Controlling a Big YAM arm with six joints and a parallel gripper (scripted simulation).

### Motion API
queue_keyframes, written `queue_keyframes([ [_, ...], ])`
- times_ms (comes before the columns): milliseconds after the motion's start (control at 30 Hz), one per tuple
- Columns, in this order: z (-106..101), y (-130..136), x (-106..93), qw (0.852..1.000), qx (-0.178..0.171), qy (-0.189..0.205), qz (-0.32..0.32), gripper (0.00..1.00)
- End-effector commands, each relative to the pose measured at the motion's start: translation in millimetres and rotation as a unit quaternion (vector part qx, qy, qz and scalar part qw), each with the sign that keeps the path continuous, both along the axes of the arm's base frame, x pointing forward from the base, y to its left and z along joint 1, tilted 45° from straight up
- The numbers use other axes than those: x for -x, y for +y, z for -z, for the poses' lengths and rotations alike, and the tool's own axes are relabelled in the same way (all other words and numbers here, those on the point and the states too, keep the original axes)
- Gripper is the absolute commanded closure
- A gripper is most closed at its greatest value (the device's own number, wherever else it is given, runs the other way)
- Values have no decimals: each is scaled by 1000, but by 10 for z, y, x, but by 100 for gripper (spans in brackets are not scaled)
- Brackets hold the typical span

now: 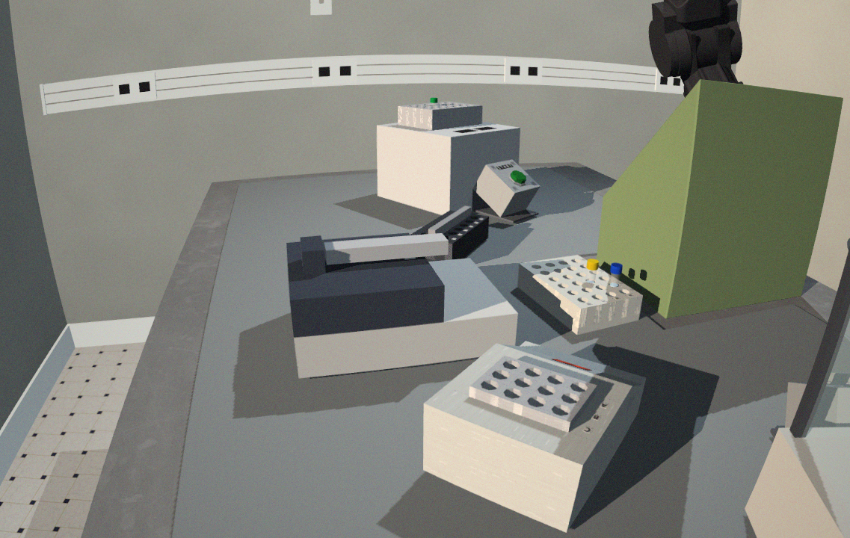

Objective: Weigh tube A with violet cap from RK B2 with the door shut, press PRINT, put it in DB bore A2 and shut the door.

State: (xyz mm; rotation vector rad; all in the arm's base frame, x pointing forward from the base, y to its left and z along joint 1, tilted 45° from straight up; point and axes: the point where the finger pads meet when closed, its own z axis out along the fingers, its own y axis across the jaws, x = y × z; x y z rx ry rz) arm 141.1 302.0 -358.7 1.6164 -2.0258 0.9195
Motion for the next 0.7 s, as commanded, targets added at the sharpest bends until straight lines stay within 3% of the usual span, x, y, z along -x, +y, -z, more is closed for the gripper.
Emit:
queue_keyframes([
  [0,-96,246,-3,1000,-17,-8,-1,64],
  [133,-143,454,-32,999,-33,-13,-3,64],
  [533,-295,595,-6,999,-34,-12,-3,64],
  [600,-295,595,-6,999,-34,-12,-3,64],
  [633,-181,424,-16,1000,-17,-8,4,64],
  [667,-229,486,-19,1000,-22,-9,4,64],
])
